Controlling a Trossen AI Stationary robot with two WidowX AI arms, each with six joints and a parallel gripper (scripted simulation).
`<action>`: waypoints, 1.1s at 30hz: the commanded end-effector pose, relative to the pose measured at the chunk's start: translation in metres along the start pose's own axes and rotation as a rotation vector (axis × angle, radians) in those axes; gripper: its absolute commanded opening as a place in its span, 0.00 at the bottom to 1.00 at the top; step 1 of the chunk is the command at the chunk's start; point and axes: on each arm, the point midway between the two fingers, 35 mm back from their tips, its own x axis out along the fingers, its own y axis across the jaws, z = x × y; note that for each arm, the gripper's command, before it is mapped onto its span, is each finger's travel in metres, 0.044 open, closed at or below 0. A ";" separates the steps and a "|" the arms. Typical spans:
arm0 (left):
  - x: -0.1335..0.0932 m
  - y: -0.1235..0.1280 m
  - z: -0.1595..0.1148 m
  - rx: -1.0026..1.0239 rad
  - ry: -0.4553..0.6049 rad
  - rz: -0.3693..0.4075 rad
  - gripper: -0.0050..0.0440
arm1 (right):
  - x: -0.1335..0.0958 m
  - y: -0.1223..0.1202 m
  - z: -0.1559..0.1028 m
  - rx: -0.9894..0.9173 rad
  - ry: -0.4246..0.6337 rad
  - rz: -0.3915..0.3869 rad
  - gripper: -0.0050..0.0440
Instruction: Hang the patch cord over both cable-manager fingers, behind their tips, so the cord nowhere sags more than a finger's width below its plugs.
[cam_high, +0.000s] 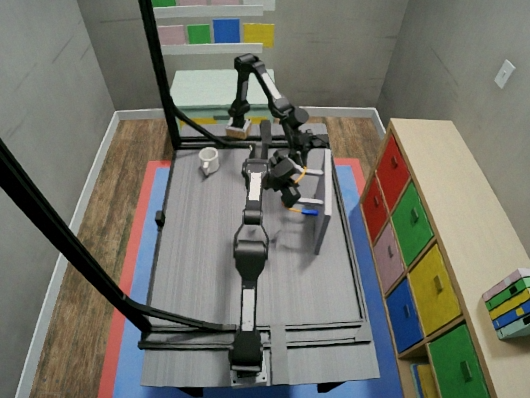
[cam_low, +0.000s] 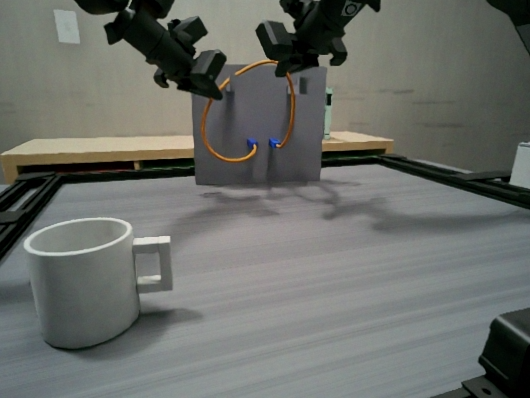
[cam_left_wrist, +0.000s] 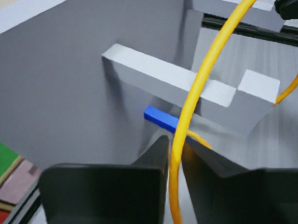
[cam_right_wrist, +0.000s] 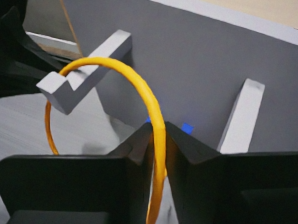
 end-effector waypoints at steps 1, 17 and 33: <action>-0.007 0.001 0.013 0.007 -0.033 0.003 0.18 | -0.016 -0.004 0.022 0.038 -0.025 0.024 0.15; -0.007 0.001 0.013 0.007 -0.033 0.003 0.18 | -0.018 -0.008 0.024 0.037 -0.024 0.025 0.15; -0.007 0.001 0.013 0.007 -0.033 0.003 0.18 | -0.021 -0.015 0.026 0.036 -0.023 0.025 0.15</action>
